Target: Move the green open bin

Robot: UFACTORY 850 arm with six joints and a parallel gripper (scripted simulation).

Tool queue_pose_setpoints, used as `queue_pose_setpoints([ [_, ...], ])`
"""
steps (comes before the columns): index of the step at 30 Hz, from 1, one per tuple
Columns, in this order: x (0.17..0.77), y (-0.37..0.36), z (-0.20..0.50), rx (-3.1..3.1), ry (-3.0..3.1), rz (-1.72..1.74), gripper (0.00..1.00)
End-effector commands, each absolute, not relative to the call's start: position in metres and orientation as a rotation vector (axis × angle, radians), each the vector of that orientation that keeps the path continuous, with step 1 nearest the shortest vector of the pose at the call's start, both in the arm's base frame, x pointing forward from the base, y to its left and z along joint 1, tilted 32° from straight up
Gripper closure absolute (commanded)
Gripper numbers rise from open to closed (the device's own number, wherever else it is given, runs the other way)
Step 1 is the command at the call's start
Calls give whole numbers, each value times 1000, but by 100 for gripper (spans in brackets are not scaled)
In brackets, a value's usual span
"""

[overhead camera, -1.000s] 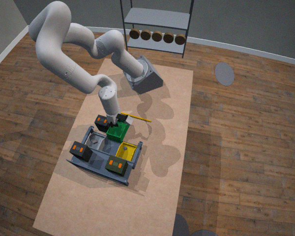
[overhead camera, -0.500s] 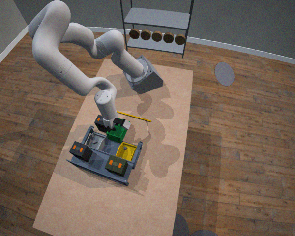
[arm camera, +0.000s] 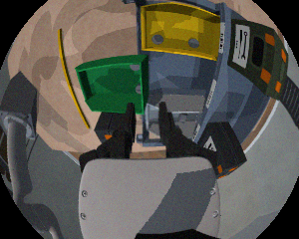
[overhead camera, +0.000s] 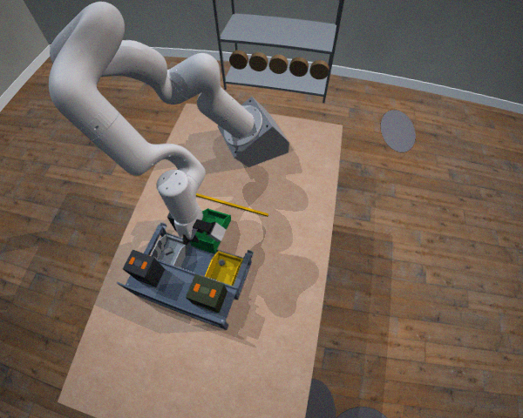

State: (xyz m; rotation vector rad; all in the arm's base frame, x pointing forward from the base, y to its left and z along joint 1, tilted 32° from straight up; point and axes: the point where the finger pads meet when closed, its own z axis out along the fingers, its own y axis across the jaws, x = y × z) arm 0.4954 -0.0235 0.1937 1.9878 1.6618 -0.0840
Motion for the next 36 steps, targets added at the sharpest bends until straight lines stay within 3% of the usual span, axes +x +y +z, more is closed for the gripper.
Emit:
queue_pose_setpoints([
  [1, 497, -23, 195, 1989, 1663, -88, 67],
  [36, 496, -23, 194, 1989, 1663, -87, 67],
])
